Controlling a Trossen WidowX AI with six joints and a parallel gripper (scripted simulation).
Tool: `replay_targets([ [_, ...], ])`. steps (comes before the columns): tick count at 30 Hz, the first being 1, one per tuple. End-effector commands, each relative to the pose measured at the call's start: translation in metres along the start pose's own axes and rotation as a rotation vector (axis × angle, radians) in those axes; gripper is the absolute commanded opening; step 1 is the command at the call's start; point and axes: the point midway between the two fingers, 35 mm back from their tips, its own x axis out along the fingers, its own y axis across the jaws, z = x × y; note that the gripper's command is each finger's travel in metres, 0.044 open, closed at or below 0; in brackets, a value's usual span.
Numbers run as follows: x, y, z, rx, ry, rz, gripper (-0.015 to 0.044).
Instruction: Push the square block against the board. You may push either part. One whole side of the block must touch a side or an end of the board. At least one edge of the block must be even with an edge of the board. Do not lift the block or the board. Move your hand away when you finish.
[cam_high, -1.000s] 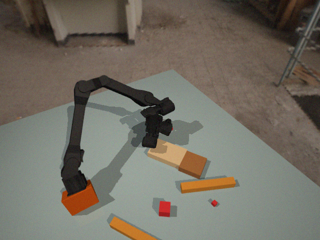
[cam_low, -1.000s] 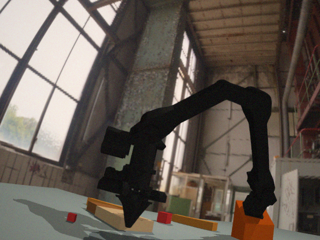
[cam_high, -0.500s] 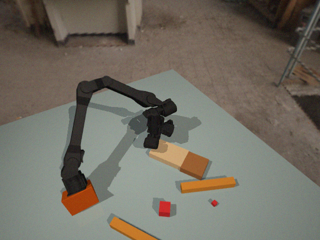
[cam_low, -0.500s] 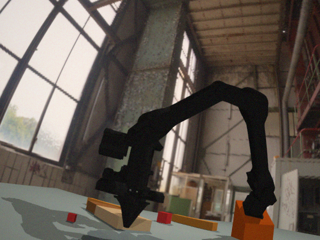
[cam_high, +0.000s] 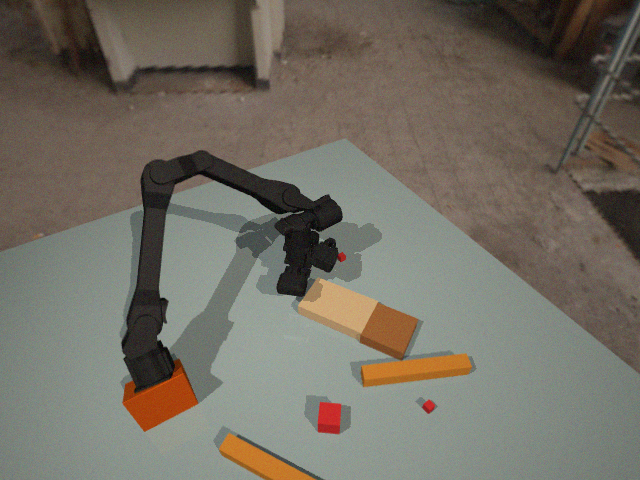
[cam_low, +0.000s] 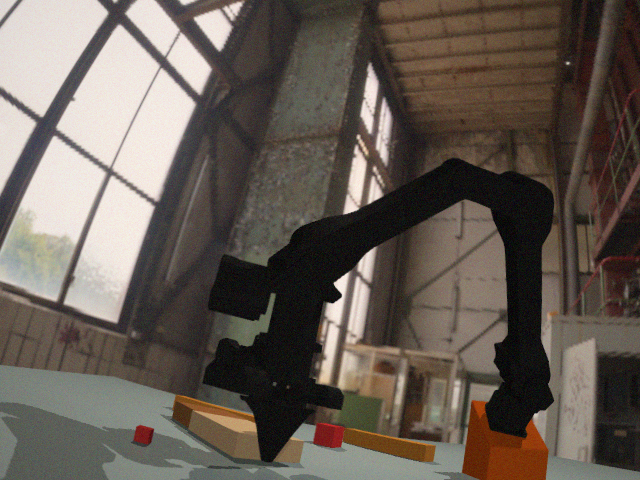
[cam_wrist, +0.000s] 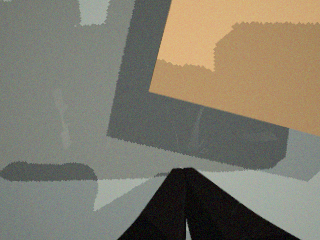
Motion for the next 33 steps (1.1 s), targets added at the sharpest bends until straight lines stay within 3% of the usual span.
replay_targets([
  [1, 0.001, 0.0, -0.006, 0.003, -0.001, -0.004, 0.0],
  [10, 0.001, 0.0, -0.02, 0.004, 0.001, -0.002, 0.0],
  [15, -0.05, 0.001, -0.016, 0.003, 0.0, -0.004, 0.0],
  [20, -0.054, 0.002, -0.011, 0.004, -0.016, 0.007, 0.0],
  [33, -0.058, 0.015, 0.035, -0.424, -0.017, -0.001, 0.0],
])
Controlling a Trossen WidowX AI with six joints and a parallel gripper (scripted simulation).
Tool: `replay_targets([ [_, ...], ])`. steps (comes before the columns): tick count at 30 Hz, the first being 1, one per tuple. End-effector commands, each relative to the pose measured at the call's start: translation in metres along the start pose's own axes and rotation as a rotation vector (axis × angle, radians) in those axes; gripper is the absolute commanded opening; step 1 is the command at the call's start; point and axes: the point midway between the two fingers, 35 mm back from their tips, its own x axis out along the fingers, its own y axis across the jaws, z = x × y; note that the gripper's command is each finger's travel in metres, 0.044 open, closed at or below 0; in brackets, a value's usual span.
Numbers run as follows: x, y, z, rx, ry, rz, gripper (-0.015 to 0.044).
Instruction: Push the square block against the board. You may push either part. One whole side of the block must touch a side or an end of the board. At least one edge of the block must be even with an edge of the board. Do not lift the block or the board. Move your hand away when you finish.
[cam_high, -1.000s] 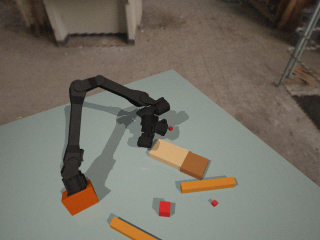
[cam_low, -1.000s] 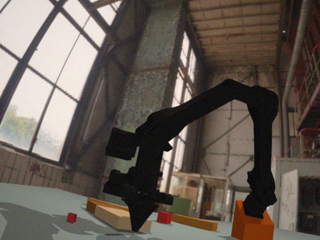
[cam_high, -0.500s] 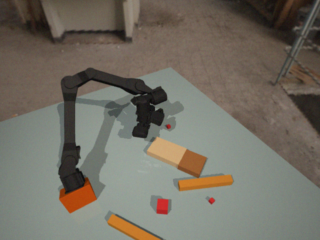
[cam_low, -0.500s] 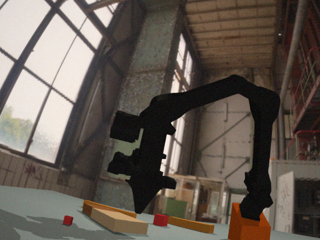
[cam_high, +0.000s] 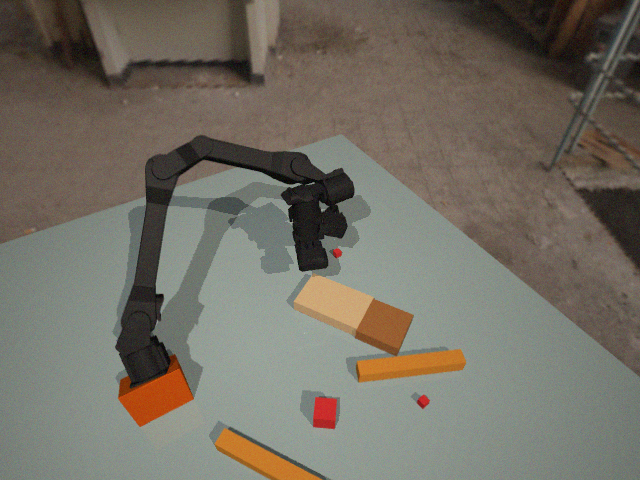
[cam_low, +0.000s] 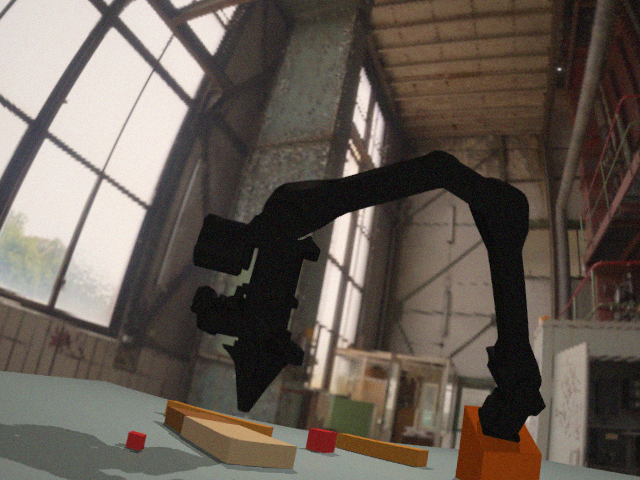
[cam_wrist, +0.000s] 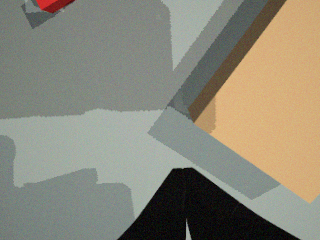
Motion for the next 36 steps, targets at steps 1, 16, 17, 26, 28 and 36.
replay_targets([
  [1, 0.002, -0.003, 0.011, -0.104, 0.006, -0.006, 0.0],
  [16, 0.003, -0.02, 0.064, -0.623, 0.015, -0.004, 0.0],
  [17, 0.003, -0.022, 0.067, -0.657, 0.015, -0.004, 0.0],
  [26, 0.006, -0.035, 0.09, -0.916, 0.019, 0.0, 0.0],
  [28, 0.006, -0.035, 0.09, -0.916, 0.019, 0.0, 0.0],
  [36, 0.061, -0.034, 0.089, -0.916, 0.019, 0.002, 0.0],
])
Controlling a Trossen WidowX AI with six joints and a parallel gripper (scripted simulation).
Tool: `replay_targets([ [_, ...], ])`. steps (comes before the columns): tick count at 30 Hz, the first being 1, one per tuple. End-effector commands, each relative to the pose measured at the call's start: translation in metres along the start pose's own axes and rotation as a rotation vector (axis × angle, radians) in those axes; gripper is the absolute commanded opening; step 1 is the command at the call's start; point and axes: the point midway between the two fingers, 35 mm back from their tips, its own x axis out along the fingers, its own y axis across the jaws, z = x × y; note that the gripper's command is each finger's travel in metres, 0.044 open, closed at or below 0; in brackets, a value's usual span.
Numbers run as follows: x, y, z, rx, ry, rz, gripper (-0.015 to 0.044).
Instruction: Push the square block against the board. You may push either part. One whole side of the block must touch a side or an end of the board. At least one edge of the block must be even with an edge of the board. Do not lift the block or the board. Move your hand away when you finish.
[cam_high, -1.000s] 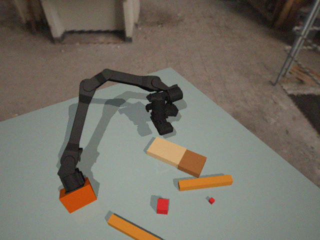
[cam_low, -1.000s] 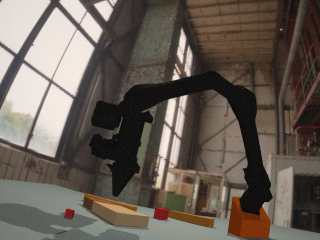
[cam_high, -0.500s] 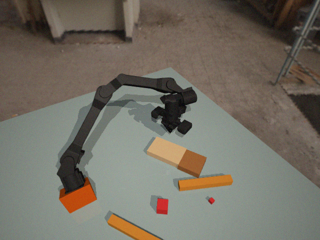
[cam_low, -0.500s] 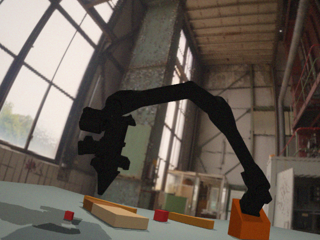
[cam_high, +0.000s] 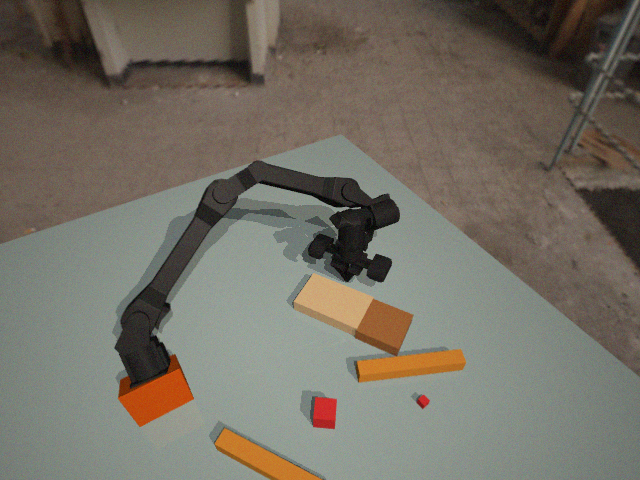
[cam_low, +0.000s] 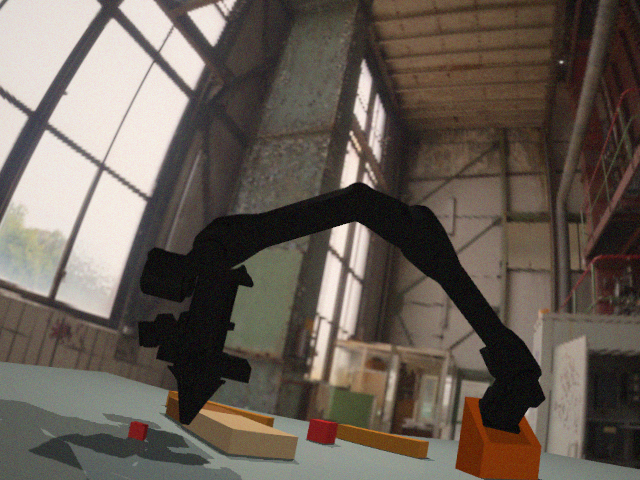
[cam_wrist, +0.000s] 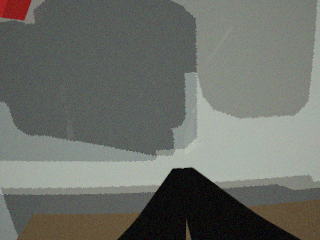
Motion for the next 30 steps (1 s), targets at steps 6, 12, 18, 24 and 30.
replay_targets([
  [6, 0.01, -0.001, -0.004, 0.007, 0.002, 0.005, 0.0],
  [12, 0.01, -0.001, -0.01, 0.007, 0.003, 0.005, 0.0],
  [18, 0.01, -0.001, -0.015, 0.008, 0.003, 0.005, 0.0],
  [24, 0.01, -0.001, -0.021, 0.008, 0.003, 0.005, 0.0],
  [30, 0.01, -0.001, -0.024, 0.008, 0.003, 0.005, 0.0],
])
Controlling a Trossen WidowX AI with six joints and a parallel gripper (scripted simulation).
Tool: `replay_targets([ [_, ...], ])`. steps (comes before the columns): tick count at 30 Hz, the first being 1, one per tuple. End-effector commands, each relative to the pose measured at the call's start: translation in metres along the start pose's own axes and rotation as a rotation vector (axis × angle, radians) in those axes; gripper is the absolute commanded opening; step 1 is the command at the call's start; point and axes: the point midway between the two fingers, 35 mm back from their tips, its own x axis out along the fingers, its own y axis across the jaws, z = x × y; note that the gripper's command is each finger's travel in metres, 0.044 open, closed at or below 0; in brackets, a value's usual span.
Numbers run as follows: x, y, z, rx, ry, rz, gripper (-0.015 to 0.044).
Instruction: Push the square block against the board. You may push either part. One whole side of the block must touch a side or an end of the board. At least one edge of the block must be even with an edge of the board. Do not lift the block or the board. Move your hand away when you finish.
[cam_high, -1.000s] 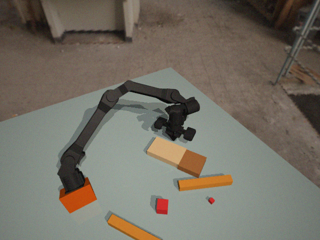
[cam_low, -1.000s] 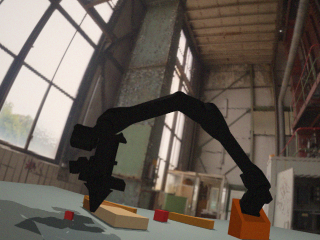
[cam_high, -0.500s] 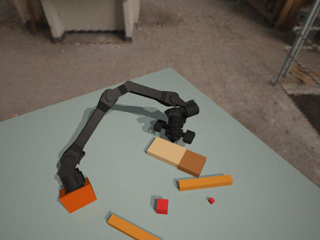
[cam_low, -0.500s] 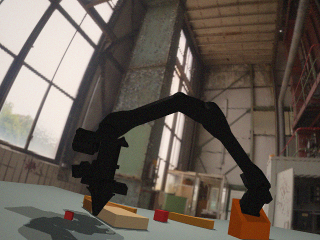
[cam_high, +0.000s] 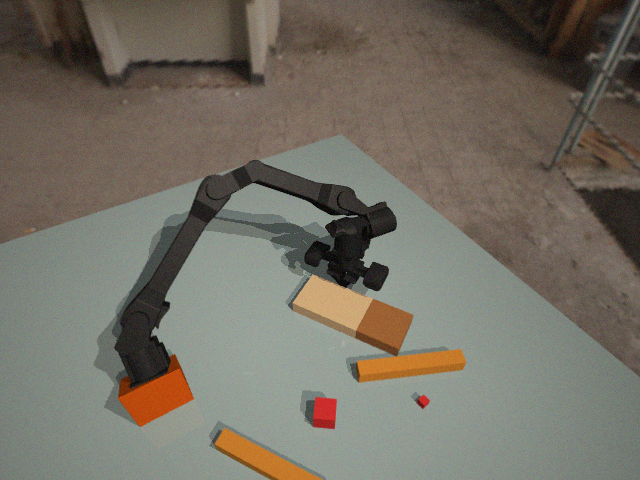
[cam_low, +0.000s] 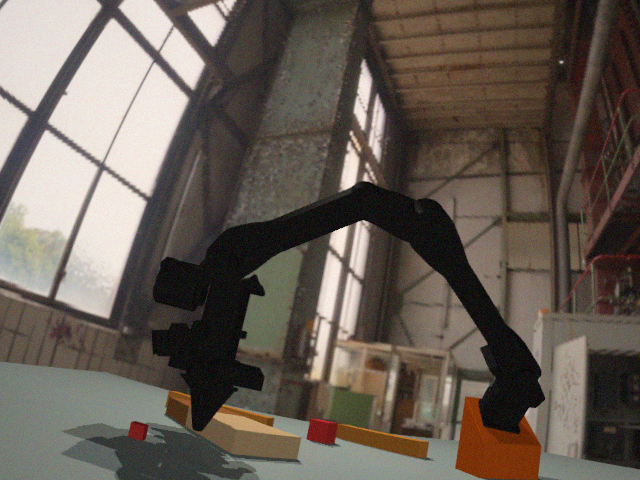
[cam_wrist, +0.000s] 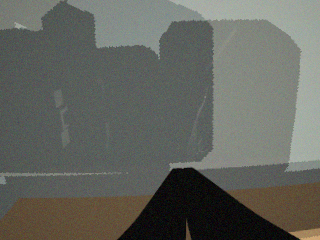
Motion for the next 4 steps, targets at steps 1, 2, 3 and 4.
replay_targets([
  [1, 0.0023, 0.0002, -0.0019, -0.002, 0.007, 0.002, 0.0],
  [2, 0.0023, 0.0001, -0.0008, -0.002, 0.007, 0.002, 0.0],
  [3, 0.0022, 0.0, 0.0005, -0.002, 0.007, 0.002, 0.0],
  [4, 0.0022, -0.0001, 0.0021, -0.002, 0.007, 0.002, 0.0],
])
